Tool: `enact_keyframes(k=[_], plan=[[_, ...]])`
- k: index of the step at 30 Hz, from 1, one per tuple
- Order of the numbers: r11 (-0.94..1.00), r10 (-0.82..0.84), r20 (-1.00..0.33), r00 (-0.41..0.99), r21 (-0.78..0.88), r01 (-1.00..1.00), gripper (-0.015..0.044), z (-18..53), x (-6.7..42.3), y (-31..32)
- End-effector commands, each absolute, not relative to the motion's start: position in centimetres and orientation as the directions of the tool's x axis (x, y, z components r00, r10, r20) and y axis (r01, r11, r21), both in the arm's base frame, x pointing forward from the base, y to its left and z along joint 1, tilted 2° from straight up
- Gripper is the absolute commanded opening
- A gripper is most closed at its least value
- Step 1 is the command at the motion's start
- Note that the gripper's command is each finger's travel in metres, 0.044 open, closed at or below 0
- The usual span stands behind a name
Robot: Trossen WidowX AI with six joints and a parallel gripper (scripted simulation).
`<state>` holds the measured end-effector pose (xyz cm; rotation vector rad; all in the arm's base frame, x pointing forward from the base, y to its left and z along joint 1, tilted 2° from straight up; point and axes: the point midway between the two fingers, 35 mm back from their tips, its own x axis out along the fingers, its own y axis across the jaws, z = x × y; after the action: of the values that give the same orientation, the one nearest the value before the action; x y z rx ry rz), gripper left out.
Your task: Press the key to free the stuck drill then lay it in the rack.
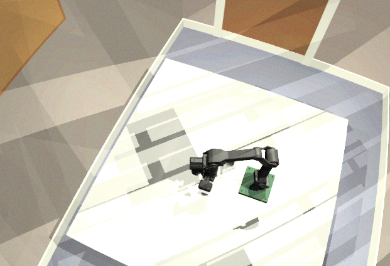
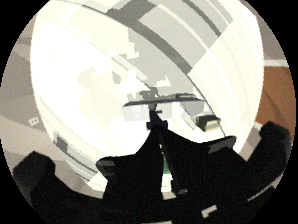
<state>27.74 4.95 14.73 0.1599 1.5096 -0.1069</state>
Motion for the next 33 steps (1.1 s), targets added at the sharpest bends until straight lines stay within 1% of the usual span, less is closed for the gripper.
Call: enact_keyframes(k=[1, 33], plan=[[0.984, 0.027, -0.998, 0.055, 0.036, 0.174, 0.0000, 14.3, 27.8, 4.9], [0.984, 0.027, -0.998, 0.054, 0.036, 0.174, 0.0000, 13.2, 27.5, 5.1]])
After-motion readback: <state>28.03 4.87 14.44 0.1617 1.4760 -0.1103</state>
